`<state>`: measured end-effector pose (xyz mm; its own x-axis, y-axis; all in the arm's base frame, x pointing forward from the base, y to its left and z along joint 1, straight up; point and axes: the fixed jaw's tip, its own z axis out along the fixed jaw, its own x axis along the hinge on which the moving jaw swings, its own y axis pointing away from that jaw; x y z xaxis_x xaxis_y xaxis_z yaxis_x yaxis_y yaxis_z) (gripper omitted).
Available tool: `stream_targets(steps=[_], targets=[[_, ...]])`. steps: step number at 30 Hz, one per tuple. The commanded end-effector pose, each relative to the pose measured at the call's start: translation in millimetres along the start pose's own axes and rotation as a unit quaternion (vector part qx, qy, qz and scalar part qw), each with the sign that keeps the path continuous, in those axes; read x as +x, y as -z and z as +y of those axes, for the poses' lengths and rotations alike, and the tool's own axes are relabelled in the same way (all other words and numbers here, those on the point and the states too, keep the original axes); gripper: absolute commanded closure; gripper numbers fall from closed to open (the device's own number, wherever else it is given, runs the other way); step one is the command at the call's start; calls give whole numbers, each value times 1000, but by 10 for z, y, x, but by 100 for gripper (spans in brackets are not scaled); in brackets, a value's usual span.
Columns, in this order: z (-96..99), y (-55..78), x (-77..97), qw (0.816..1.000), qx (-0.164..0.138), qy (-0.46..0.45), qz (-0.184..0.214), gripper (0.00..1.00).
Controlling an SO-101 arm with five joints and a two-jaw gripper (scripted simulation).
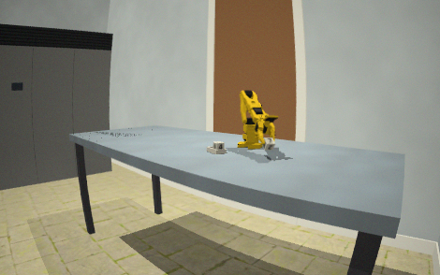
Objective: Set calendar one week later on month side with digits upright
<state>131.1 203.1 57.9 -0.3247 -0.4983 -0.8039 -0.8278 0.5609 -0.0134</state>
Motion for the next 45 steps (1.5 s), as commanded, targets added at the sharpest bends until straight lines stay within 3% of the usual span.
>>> stream_targets(steps=[1, 7, 18, 43, 45], targets=[[-9, -9, -98, 998, 2, -7, -57, 100], [-11, 7, -100, 995, 2, -10, -101, 100], [-12, 46, -102, 990, 3, -12, -138, 100], [-12, 51, -102, 990, 3, -12, -142, 100], [-38, 61, -37, 990, 6, -22, -138, 100]])
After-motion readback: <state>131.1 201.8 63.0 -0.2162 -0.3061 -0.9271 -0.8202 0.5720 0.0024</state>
